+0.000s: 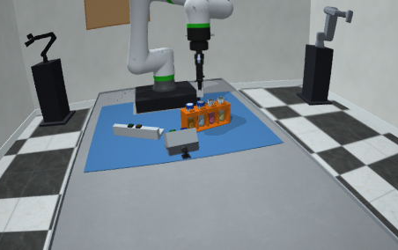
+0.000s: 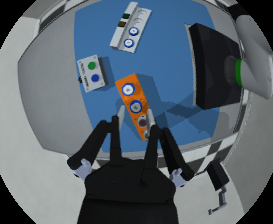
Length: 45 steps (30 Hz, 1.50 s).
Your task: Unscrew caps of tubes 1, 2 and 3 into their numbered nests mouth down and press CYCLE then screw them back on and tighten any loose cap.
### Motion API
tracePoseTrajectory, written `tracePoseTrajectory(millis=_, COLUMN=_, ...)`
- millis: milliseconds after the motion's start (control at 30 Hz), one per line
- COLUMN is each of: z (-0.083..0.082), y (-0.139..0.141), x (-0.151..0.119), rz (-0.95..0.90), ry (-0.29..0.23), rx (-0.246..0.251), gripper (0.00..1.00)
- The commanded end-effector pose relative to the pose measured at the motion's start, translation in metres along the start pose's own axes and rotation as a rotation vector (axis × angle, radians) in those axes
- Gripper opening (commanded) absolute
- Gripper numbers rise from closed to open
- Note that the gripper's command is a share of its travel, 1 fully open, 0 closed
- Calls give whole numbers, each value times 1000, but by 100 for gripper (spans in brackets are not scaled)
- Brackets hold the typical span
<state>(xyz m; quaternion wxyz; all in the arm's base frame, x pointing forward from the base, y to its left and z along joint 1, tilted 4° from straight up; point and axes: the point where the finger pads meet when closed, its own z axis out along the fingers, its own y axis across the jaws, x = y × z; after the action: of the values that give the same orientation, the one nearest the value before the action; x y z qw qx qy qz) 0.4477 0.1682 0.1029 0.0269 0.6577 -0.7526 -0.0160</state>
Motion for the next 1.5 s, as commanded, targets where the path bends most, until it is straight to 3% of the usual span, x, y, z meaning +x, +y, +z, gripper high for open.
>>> tracePoseTrajectory(millis=0, z=0, y=0, x=-1, rz=0, ry=1, rx=0, gripper=35)
tracePoseTrajectory(millis=400, z=35, y=0, x=-1, rz=0, ry=1, rx=0, gripper=35)
tracePoseTrajectory(millis=1400, z=45, y=0, x=-1, rz=0, ry=1, rx=0, gripper=35)
tracePoseTrajectory(millis=1433, z=45, y=0, x=-1, rz=0, ry=1, rx=0, gripper=0)
tracePoseTrajectory(millis=1467, z=45, y=0, x=-1, rz=0, ry=1, rx=0, gripper=0)
